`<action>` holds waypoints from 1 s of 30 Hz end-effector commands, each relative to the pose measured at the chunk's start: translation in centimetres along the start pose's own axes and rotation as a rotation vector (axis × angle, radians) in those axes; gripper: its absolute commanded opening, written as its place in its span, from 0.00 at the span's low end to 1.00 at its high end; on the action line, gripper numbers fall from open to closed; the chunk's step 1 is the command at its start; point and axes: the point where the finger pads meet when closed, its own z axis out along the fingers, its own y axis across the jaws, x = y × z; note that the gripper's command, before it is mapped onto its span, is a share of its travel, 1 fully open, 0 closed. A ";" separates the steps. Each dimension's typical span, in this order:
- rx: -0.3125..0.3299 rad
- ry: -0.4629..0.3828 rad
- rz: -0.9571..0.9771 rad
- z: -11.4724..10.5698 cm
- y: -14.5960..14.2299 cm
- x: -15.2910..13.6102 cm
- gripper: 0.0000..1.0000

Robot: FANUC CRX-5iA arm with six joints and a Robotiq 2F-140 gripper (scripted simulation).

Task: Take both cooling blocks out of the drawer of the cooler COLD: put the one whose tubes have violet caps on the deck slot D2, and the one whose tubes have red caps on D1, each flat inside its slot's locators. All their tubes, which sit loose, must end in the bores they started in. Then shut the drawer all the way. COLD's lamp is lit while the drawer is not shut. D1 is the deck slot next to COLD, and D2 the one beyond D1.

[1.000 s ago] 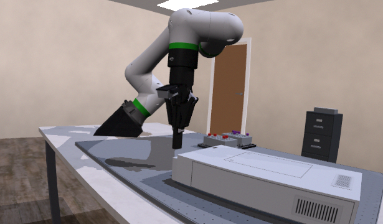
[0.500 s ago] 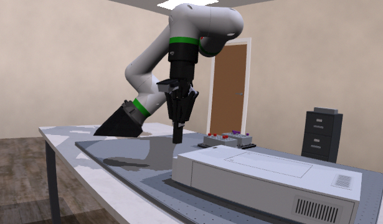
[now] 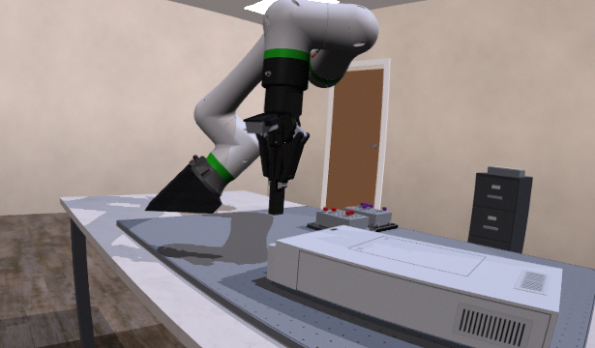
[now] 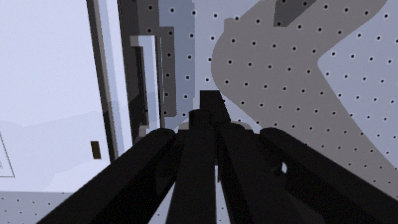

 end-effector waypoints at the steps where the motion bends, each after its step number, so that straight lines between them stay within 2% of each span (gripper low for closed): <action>1: 0.001 0.002 0.000 -0.4 0.0 0.0 0.10; 18: 0.001 0.002 0.000 -2.4 0.0 0.0 0.10; 30: 0.001 0.002 0.000 -2.5 0.0 0.0 0.10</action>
